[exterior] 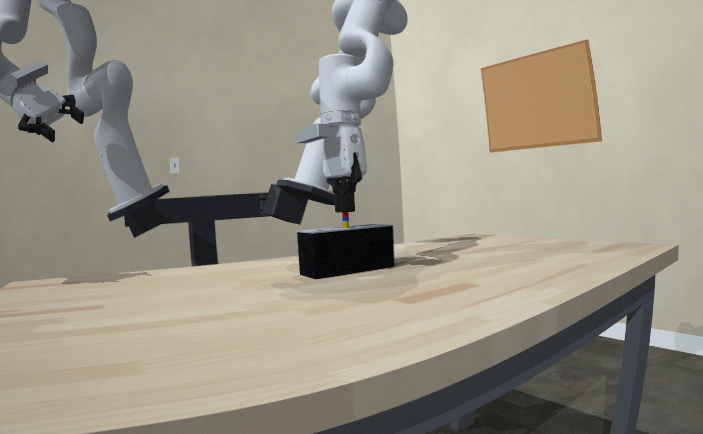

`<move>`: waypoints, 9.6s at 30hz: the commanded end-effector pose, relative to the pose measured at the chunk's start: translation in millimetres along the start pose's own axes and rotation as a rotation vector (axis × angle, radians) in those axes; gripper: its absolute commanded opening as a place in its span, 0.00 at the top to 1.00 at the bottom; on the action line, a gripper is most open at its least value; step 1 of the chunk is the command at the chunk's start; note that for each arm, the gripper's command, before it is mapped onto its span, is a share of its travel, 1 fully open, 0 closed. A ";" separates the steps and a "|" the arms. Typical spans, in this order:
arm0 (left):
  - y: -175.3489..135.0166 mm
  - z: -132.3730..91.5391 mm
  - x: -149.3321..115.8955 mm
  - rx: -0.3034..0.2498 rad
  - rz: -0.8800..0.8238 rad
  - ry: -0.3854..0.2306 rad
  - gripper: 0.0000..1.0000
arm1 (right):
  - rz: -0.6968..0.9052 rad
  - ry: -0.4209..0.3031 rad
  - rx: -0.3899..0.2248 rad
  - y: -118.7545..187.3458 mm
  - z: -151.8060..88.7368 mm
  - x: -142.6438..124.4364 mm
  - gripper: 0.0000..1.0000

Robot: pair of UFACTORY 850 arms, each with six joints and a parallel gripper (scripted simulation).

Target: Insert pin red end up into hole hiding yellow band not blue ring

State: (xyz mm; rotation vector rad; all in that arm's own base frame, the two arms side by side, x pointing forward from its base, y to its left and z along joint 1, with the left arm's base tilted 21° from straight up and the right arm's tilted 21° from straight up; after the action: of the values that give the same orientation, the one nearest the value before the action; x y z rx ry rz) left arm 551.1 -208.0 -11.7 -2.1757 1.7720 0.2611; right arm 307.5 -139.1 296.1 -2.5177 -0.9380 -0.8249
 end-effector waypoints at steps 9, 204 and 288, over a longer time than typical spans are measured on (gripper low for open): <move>-0.6 -0.8 0.4 0.001 0.000 0.001 0.00 | -0.001 0.000 -0.001 0.4 -0.4 0.5 0.00; 0.7 -46.0 0.9 0.000 0.000 0.000 0.00 | -0.001 0.000 -0.001 0.4 -0.4 0.5 0.00; 0.8 -26.2 1.0 0.002 -0.001 0.002 1.00 | -0.001 0.000 -0.001 0.4 -0.4 0.5 0.00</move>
State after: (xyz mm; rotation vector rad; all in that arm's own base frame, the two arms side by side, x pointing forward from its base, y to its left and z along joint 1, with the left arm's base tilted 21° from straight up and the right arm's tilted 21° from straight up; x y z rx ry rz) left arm 548.3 -217.8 11.4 -2.1757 1.7719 0.2599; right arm 307.5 -139.1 296.1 -2.5177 -0.9380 -0.8249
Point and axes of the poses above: on each arm, the point where the finger pads meet when closed, its own z axis out along the fingers, its own y axis across the jaws, x = y × z, the point moved 7 cm from there along -z, back along the fingers, and after that the axes turned 10 degrees about -z, right-handed, at the moved point
